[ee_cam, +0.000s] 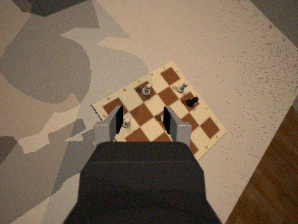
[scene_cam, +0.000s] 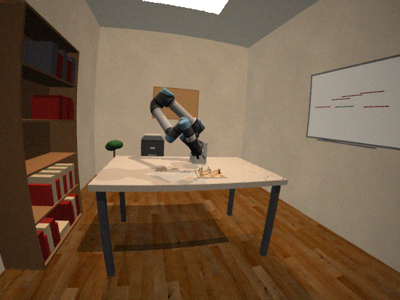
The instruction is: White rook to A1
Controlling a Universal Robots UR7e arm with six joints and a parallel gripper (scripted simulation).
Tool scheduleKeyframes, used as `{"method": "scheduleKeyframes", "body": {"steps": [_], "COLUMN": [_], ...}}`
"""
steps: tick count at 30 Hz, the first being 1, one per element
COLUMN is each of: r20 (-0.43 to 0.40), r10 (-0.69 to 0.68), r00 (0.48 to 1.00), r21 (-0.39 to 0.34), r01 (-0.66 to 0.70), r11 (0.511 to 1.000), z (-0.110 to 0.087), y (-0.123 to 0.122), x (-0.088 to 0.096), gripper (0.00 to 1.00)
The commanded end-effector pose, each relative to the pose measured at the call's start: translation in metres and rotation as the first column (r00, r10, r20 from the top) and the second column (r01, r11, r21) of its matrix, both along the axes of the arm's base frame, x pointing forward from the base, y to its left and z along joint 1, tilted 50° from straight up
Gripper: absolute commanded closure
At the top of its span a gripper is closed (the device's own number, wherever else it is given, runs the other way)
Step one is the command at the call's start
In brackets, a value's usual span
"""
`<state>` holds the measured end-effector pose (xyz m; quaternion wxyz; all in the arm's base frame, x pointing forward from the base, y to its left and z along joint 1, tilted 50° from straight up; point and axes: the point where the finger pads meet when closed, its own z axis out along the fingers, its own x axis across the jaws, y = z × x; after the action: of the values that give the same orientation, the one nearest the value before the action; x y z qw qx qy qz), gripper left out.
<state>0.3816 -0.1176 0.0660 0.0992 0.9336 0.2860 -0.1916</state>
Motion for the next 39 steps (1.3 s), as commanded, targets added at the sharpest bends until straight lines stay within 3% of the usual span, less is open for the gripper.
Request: {"method": "scheduleKeyframes", "body": {"steps": [1,5,7,15,21,39], "r20": [-0.079,-0.155,-0.155,-0.277,-0.328,-0.345], "r10": [0.192,0.339,0.339,0.519,0.574,0.59], "r00": [0.978,0.928,0.928,0.809,0.75,0.73], "r21": [-0.081,-0.141,-0.141,-0.215,-0.238,-0.245], "r01": [-0.198,-0.36,-0.36,-0.579,-0.654,-0.677], "r11": [0.977,0.922,0.922,0.787,0.719,0.694], "z": [-0.014,-0.022,-0.022,-0.031,-0.033,-0.034], "y": [0.014,0.028,0.028,0.054,0.065,0.07], "x": [0.009,0.018,0.018,0.031,0.037,0.038], "gripper": [0.0,0.0,0.0,0.0,0.0,0.0]}}
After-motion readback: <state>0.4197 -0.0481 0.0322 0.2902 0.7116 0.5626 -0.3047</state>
